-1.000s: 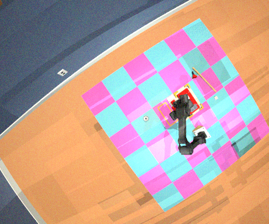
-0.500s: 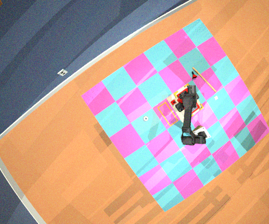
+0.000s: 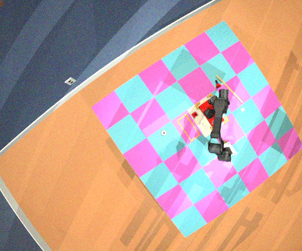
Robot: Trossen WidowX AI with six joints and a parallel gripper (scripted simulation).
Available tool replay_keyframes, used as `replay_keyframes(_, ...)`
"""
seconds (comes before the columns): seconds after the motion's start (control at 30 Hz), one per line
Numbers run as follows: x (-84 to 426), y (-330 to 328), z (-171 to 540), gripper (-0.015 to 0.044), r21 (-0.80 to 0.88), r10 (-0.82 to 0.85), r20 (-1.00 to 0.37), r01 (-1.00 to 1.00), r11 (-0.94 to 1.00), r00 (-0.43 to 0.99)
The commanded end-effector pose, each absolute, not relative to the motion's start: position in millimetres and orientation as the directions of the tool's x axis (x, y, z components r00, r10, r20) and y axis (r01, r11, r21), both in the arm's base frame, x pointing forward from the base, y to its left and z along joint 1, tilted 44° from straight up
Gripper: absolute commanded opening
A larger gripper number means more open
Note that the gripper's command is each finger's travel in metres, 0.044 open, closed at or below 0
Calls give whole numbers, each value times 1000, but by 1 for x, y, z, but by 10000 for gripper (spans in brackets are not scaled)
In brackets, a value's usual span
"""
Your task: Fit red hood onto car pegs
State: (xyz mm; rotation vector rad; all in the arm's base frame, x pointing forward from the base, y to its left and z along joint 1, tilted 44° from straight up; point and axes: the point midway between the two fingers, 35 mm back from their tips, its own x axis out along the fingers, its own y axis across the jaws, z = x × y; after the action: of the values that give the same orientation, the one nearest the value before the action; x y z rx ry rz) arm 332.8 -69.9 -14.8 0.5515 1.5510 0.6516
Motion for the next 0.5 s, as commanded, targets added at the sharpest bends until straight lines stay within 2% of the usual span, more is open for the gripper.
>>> replay_keyframes(0.0,335,-71,-17,0,687,683,-726,-48,725,-76)
replay_keyframes(0.47,334,-39,-52,0,689,685,-725,-48,724,-76)
